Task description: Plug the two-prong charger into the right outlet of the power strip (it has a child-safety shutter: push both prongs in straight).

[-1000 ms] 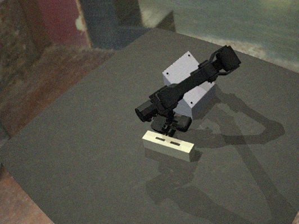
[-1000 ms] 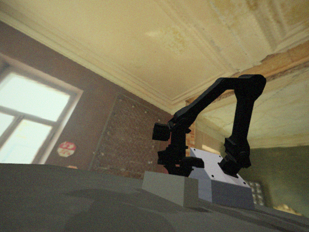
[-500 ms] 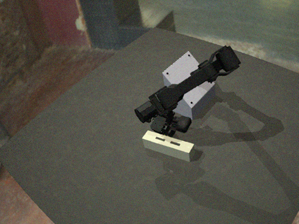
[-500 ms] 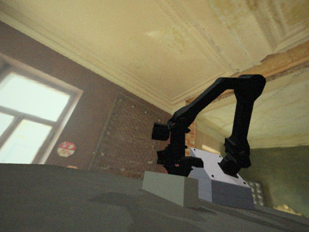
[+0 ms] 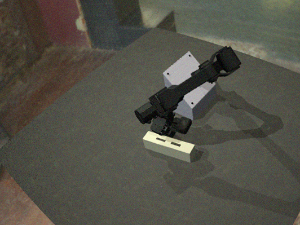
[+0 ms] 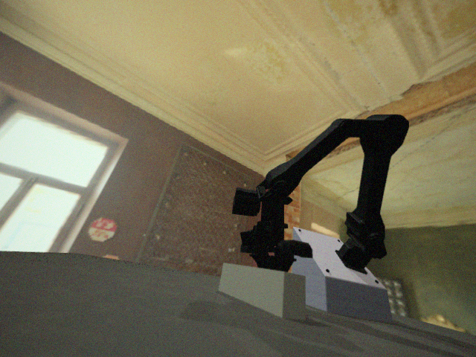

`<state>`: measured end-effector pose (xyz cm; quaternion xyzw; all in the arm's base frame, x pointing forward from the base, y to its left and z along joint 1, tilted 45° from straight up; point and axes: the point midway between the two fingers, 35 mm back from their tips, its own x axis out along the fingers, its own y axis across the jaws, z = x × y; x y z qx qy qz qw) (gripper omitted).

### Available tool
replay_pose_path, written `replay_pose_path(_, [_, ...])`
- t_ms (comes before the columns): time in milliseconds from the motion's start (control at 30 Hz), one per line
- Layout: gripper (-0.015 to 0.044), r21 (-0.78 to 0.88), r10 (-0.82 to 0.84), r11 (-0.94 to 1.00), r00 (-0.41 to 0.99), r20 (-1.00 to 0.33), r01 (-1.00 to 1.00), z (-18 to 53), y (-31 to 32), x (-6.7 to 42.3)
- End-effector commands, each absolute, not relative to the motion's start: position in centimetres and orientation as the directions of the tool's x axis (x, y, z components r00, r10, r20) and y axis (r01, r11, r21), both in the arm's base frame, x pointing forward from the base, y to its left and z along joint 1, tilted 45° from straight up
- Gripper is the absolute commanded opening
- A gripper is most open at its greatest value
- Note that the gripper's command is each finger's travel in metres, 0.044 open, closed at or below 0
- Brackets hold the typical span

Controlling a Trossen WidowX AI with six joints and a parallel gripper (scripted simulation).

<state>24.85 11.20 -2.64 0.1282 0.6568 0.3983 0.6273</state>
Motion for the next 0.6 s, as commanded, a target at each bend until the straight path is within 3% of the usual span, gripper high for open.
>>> replay_pose_path(0, [0.0,0.688,0.672,0.649,-0.18,-0.719,-0.325,-2.55,11.26,24.91])
replay_pose_path(567, [0.0,0.688,0.672,0.649,-0.18,-0.719,-0.326,-2.49,11.39,25.29])
